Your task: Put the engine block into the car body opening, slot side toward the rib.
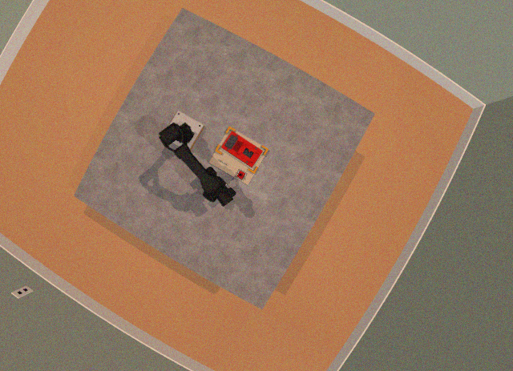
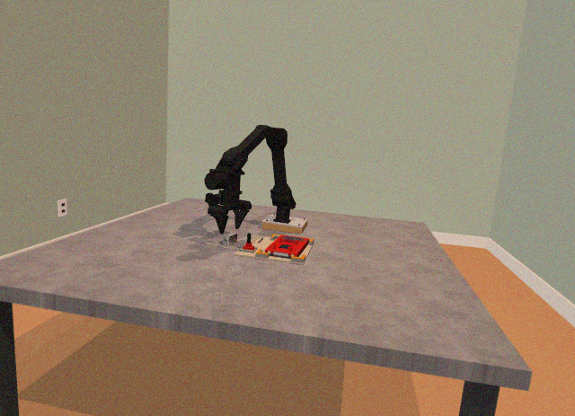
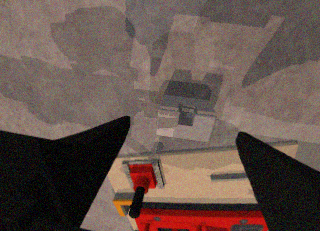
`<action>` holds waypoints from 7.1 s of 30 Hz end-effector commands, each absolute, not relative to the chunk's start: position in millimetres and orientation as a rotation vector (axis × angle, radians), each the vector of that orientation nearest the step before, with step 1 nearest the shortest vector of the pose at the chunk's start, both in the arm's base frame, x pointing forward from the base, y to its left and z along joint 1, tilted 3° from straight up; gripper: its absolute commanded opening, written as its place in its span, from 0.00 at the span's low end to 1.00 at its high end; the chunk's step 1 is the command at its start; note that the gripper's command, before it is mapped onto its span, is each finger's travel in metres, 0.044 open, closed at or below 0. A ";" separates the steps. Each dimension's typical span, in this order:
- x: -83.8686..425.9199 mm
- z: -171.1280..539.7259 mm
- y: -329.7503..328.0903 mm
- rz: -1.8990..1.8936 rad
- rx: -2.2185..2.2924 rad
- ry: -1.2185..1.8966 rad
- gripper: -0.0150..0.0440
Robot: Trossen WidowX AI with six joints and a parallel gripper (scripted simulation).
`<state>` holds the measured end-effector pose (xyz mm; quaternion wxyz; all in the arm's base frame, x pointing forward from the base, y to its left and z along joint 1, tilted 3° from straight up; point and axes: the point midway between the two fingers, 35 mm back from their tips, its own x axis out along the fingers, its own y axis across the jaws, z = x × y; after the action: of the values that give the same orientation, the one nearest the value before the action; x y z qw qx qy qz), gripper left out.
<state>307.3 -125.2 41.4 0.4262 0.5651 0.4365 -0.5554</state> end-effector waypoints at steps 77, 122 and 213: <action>317.0 137.3 -126.9 -1.384 1.412 1.098 0.25; 316.8 124.6 -127.1 -0.321 0.359 1.548 0.25; 315.8 44.5 -125.6 1.034 -1.002 1.302 0.25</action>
<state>316.1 -126.4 50.7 -0.5646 0.4254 -0.5555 -0.4379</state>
